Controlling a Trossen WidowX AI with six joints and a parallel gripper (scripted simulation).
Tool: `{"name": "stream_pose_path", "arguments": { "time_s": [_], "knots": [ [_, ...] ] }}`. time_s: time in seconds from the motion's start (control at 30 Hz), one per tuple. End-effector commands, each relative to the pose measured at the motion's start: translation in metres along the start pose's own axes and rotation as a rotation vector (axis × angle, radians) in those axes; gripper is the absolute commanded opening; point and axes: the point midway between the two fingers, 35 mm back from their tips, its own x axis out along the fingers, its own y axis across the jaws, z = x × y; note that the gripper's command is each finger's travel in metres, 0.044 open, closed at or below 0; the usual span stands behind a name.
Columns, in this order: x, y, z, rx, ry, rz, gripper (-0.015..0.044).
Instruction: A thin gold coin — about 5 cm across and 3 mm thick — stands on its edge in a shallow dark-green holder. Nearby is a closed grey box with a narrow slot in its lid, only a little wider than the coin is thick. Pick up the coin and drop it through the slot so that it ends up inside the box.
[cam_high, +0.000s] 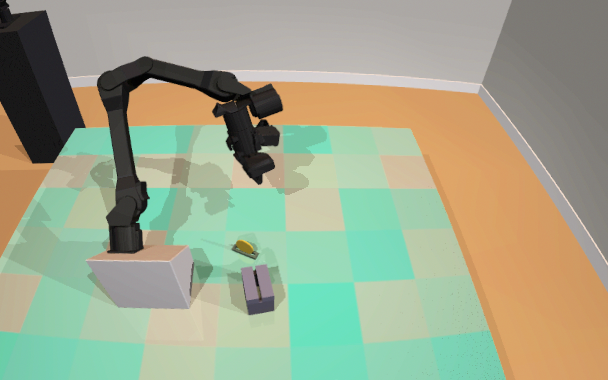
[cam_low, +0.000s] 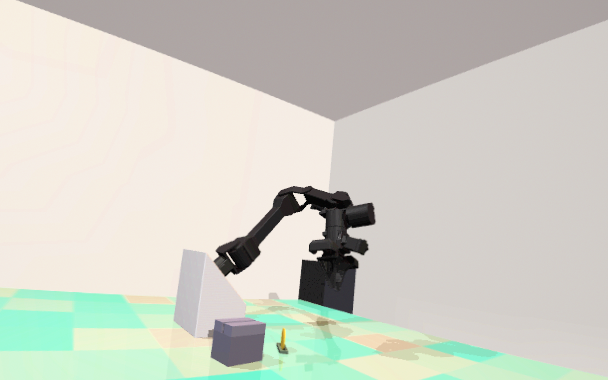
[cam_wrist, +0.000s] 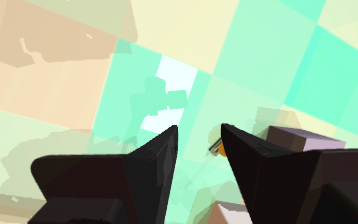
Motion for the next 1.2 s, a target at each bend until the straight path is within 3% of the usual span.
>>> {"name": "stream_pose_path", "arguments": {
  "time_s": [0.0,0.13,0.2,0.43,0.57,1.17],
  "knots": [
    [0.022,-0.044,-0.034,0.363,0.130,0.050,0.0161],
    [0.037,-0.079,-0.073,0.787,0.246,0.123,0.0161],
    [0.038,-0.084,-0.080,0.859,0.263,0.138,0.0161],
    [0.043,-0.091,-0.081,0.859,0.263,0.137,0.0161],
    [0.073,-0.083,-0.086,0.859,0.263,0.139,0.0161],
    [0.100,-0.078,-0.089,0.859,0.263,0.139,0.0161]
  ]
}}
